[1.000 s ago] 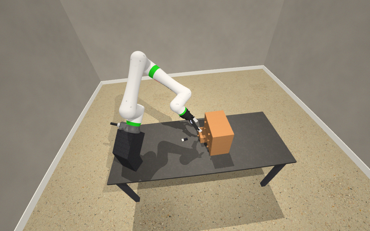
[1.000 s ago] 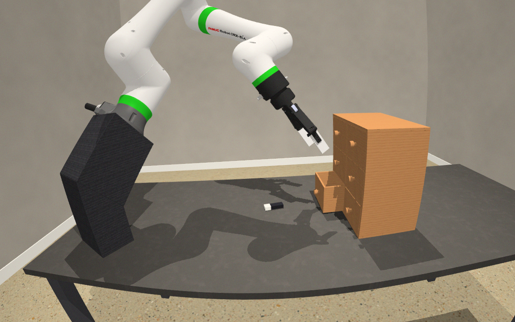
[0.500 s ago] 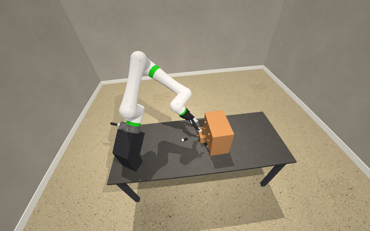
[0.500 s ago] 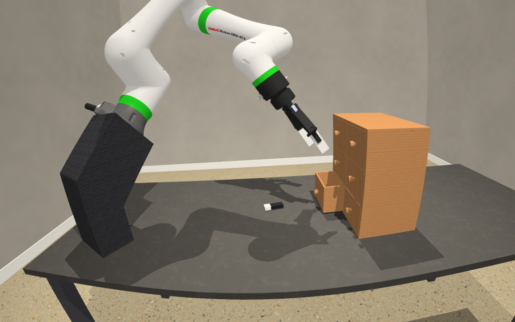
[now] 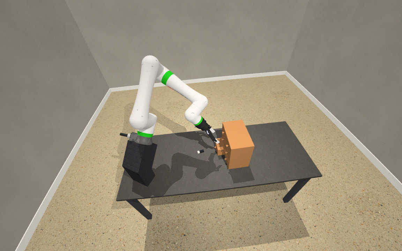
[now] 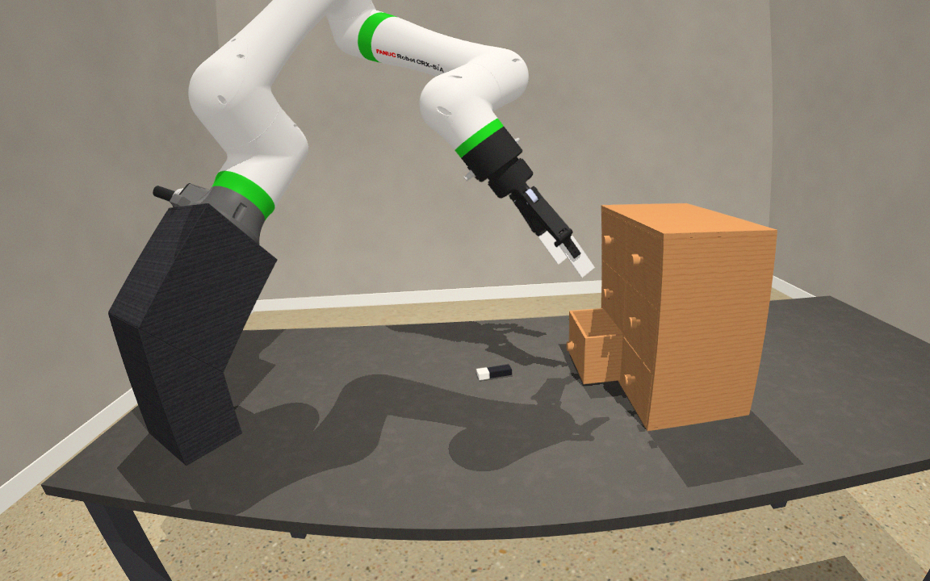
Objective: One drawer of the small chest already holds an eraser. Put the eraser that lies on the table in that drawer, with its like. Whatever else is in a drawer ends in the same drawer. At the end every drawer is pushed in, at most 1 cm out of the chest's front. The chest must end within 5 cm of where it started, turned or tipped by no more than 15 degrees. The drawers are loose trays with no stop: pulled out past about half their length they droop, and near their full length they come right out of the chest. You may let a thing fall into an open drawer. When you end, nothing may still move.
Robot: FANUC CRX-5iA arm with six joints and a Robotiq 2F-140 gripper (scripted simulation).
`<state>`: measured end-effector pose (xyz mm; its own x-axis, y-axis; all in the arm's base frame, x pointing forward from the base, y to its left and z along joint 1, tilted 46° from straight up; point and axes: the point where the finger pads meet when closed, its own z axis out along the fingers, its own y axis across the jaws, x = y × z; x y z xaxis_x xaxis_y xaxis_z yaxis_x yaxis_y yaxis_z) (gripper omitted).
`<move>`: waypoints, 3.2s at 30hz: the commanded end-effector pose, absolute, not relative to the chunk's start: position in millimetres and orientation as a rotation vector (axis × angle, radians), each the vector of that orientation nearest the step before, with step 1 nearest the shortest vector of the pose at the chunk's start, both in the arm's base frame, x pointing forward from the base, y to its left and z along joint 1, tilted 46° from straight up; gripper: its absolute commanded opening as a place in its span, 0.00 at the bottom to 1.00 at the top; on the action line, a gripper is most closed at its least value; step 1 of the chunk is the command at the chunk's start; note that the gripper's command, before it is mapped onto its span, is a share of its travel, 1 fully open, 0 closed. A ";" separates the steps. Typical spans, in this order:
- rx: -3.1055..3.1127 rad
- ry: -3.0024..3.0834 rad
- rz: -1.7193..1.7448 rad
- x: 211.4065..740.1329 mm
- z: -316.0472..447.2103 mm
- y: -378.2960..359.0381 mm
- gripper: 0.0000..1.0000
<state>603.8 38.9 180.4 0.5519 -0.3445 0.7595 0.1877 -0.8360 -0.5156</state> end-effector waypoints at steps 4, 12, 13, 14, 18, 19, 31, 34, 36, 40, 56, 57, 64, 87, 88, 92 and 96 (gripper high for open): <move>-2.234 0.126 -1.262 603.9 180.5 38.6 1.00; -2.234 0.126 -1.262 603.9 180.5 38.6 1.00; -2.234 0.126 -1.262 603.9 180.5 38.6 1.00; -2.234 0.126 -1.262 603.9 180.5 38.6 1.00; -2.234 0.126 -1.262 603.9 180.5 38.6 1.00; -2.234 0.126 -1.262 603.9 180.5 38.6 1.00; -2.234 0.126 -1.262 603.9 180.5 38.6 1.00; -2.234 0.126 -1.262 603.9 180.5 38.6 1.00; -2.234 0.126 -1.262 603.9 180.5 38.6 1.00; -2.234 0.126 -1.262 603.9 180.5 38.6 1.00; -2.235 0.119 -1.265 603.6 180.5 38.5 1.00; -2.235 0.117 -1.265 603.6 180.6 38.5 1.00; -2.235 0.105 -1.270 603.1 180.6 38.3 1.00; -2.237 -0.045 -1.326 598.1 182.0 36.4 1.00; -2.237 -0.057 -1.330 597.7 182.1 36.2 1.00; -2.236 -0.096 -1.344 596.3 182.4 35.7 1.00; -2.234 -0.141 -1.360 594.9 182.8 35.1 1.00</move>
<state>596.1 36.0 182.4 0.5023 -0.1979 0.8418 0.3235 -0.8598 -0.3952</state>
